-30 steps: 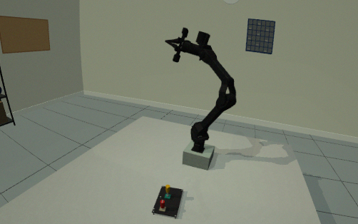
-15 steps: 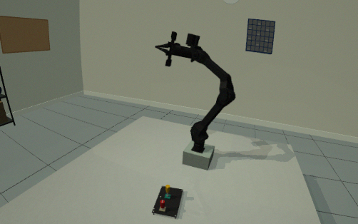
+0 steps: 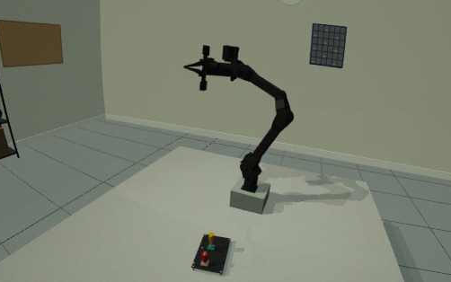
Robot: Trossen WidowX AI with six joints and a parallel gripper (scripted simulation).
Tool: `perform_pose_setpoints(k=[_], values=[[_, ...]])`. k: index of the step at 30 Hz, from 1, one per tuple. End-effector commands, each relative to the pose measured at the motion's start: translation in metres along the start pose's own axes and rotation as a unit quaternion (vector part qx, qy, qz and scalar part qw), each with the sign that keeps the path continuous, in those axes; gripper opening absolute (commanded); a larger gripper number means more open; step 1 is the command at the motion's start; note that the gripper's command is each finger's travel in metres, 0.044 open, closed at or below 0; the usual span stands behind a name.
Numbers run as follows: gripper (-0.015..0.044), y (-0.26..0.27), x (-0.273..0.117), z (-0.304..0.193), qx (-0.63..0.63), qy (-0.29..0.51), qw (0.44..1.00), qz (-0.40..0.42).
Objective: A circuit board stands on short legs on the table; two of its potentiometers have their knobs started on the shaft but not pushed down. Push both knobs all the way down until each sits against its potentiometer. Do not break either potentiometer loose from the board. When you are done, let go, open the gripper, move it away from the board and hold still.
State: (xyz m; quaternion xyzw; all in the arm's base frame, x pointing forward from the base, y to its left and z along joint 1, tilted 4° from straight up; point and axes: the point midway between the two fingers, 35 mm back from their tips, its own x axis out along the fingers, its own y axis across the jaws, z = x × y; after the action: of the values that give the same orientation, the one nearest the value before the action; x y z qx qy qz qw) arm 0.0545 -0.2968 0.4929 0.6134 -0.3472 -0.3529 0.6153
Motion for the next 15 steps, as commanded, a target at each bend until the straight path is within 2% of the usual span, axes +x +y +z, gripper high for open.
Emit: perform_pose_setpoints(k=[1,15], values=[[0.0000,-0.015,0.014,-0.005,-0.012,0.014,1.000,-0.021],[0.0000,-0.059,0.057,-0.044,-0.076,0.088,0.990,-0.084]])
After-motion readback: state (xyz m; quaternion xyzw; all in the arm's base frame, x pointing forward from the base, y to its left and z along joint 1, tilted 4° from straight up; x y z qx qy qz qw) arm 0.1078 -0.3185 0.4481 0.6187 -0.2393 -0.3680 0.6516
